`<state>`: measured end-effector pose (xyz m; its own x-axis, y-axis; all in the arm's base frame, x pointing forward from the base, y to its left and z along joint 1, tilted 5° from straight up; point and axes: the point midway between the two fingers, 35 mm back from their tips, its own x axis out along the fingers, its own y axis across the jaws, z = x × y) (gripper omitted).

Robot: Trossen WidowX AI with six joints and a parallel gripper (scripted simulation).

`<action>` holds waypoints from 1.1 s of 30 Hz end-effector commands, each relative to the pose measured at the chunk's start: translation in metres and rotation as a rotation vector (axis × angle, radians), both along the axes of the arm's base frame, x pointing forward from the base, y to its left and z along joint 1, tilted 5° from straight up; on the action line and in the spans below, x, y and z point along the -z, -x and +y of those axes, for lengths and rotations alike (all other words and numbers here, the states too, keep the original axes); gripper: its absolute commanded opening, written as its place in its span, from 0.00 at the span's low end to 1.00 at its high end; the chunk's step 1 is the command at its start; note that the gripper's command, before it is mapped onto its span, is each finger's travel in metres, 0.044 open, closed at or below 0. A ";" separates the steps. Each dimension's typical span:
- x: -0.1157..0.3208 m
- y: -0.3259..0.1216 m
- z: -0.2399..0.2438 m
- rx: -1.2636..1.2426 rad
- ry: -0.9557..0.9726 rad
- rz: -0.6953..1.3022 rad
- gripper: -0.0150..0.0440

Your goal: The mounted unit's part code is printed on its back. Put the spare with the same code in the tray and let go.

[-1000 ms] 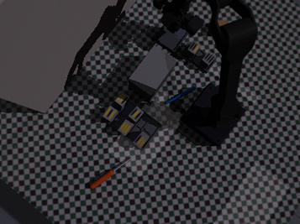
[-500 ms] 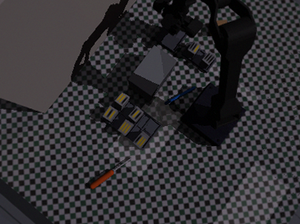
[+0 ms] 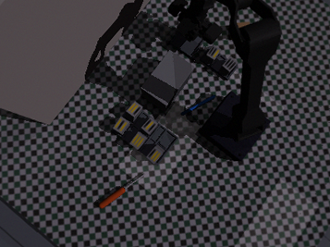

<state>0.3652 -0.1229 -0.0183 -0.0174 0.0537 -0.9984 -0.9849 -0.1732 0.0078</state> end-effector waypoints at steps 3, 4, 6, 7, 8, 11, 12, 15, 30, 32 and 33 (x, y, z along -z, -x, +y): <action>0.006 0.002 0.001 0.003 0.003 0.002 0.25; 0.007 0.002 0.001 0.003 0.003 0.002 0.25; 0.008 0.002 0.001 0.003 0.003 0.002 0.25; 0.005 0.001 0.001 0.000 0.000 0.000 0.30; 0.005 0.001 0.001 0.000 0.000 0.000 0.34; 0.005 0.001 0.001 0.000 0.000 0.000 0.48; 0.005 0.001 0.001 0.000 0.000 0.000 0.52; 0.005 0.001 0.001 0.000 0.000 0.000 0.65; -0.090 -0.002 -0.005 0.003 0.003 0.002 1.00; -0.102 0.000 -0.005 0.003 0.004 0.002 1.00; -0.102 0.000 -0.005 0.003 0.004 0.002 1.00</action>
<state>0.3693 -0.1269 0.0588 -0.0140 0.0527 -0.9985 -0.9857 -0.1683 0.0050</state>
